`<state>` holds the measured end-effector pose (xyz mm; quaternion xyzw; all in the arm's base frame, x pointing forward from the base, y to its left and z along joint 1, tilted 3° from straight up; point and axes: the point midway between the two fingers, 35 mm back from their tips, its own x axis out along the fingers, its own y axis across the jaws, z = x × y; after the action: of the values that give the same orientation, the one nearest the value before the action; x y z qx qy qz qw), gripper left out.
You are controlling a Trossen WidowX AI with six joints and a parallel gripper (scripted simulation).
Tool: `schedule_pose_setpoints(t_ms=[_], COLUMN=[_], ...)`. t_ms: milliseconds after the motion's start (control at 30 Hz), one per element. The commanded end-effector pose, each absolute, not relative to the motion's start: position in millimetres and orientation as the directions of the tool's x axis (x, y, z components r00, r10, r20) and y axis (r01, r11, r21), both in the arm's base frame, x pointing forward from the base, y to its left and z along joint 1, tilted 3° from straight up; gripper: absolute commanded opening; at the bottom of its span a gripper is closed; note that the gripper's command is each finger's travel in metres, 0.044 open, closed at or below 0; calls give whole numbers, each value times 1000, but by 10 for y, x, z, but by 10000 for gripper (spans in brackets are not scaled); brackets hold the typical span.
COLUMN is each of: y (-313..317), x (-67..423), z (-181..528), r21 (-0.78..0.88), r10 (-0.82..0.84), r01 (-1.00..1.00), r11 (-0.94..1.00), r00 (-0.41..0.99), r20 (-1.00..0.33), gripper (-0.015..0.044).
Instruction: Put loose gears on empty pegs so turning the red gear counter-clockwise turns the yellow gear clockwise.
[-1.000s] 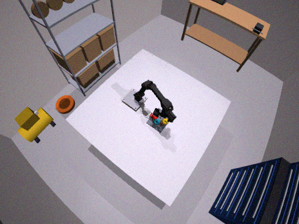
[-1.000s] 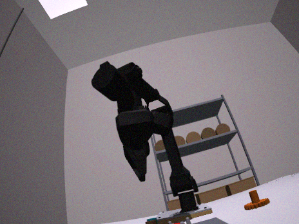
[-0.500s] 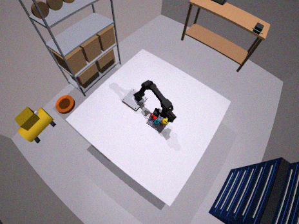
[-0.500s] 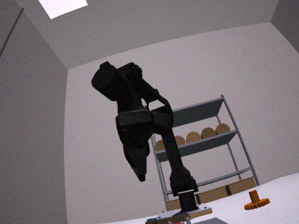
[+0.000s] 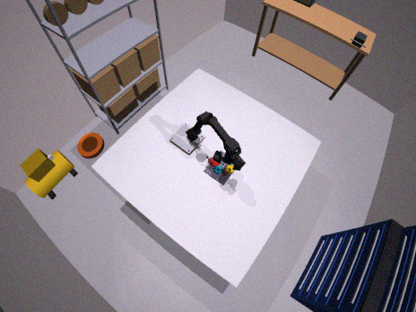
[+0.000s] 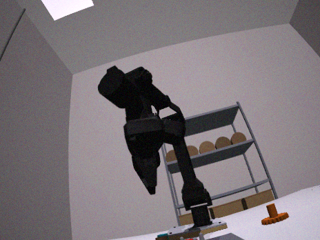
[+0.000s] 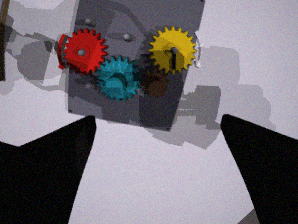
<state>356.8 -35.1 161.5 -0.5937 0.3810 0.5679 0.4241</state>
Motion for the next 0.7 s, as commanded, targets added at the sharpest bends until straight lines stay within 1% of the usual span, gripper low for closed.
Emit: schedule_pose_setpoints(t_ms=[0,100,167,400,667], y=[-352,-352,-242,862,1916], x=[3566,3566,3561,3308,2606], z=[1618,1618,1631,1759,1897], r21=[-71,-71,-70,-66,-64], r10=[29,29,30,36,43], r01=[-932,-932,-932,-933,-933], r11=[-354,-354,-354,-354,-354], r00=[64,64,64,57,53], r20=[-997,-997,-998,-998,-998], gripper=[440,440,440,440,440])
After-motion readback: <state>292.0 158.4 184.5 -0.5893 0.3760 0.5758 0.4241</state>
